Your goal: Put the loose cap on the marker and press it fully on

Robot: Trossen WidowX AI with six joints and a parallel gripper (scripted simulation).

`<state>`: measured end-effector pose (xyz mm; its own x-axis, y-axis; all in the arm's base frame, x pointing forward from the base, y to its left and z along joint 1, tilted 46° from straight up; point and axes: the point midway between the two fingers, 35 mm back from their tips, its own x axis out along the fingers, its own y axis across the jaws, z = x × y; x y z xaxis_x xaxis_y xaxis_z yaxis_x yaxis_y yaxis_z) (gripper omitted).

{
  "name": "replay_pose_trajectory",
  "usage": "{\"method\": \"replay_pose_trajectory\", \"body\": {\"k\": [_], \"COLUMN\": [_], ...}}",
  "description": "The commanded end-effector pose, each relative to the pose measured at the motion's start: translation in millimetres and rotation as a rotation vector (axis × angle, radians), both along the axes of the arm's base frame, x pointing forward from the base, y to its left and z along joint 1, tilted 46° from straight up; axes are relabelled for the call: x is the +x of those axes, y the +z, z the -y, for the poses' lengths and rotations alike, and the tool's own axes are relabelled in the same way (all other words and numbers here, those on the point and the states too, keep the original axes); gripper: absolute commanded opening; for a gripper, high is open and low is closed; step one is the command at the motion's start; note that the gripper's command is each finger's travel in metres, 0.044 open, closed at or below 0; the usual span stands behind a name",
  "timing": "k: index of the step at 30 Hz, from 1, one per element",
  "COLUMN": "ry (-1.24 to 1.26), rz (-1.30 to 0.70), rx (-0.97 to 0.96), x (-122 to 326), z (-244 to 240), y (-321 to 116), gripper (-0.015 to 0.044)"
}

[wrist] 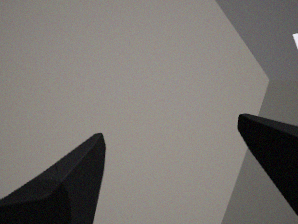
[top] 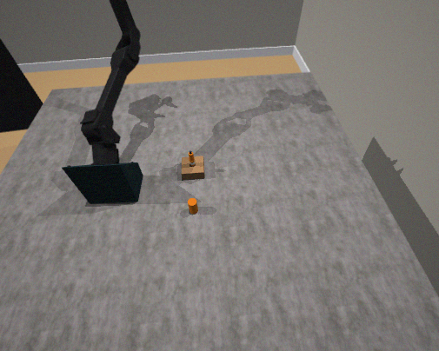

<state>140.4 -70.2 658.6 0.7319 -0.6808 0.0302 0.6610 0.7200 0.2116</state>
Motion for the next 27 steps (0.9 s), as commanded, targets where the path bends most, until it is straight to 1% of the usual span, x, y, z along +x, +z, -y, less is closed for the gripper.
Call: {"method": "replay_pose_trajectory", "body": {"k": [1, 6, 7, 10, 14, 24, 27], "ry": [0.002, 0.061, 0.08, 0.131, 0.199, 0.251, 0.26], "rz": [0.002, 0.077, 0.103, 0.177, 0.267, 0.406, 0.461], "rx": [0.001, 0.038, 0.052, 0.096, 0.14, 0.228, 0.296], "x": [-1, -20, -27, -44, -43, -67, -73], "z": [1, 20, 28, 53, 57, 126, 164], "y": [0, 4, 5, 5, 8, -10, -26], "gripper": [0.0374, 0.0242, 0.0237, 0.0237, 0.0237, 0.0237, 0.0237]}}
